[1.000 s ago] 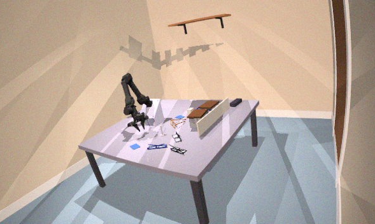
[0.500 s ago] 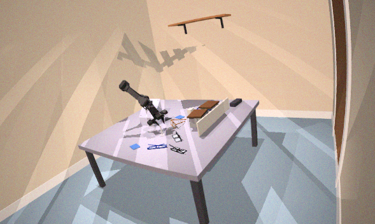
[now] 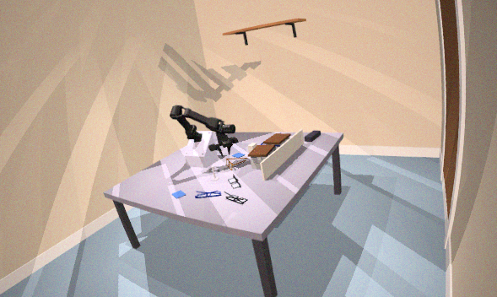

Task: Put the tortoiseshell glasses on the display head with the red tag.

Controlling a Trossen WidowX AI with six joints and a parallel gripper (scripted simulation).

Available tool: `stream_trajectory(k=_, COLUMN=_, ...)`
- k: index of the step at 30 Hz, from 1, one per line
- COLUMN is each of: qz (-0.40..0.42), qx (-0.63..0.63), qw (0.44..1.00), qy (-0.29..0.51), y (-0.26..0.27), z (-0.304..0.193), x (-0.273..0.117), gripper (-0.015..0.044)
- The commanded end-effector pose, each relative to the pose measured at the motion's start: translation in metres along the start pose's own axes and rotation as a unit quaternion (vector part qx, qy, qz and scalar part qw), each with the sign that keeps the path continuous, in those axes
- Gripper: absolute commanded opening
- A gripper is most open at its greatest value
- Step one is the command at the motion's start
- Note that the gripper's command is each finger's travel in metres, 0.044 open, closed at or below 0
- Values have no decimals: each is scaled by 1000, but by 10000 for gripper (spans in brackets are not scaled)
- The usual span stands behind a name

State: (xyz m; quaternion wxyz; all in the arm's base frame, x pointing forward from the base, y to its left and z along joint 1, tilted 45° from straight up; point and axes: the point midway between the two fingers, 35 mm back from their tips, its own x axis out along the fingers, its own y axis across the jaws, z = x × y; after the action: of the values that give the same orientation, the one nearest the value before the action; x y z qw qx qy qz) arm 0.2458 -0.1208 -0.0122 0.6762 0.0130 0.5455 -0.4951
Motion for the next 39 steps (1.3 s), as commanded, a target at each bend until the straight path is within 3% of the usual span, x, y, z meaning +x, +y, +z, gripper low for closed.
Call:
stream_trajectory(k=1, qz=-22, qx=9, qw=1000, qy=-20, y=10, z=-4, x=-3, gripper=200)
stream_trajectory(k=5, qz=-22, qx=9, qw=1000, qy=-20, y=10, z=-5, x=-3, gripper=200)
stream_trajectory(k=8, qz=-22, qx=9, qw=1000, qy=-20, y=10, z=-5, x=-3, gripper=121)
stream_trajectory(k=39, qz=-21, qx=9, qw=1000, qy=-19, y=7, z=-3, x=30, gripper=120)
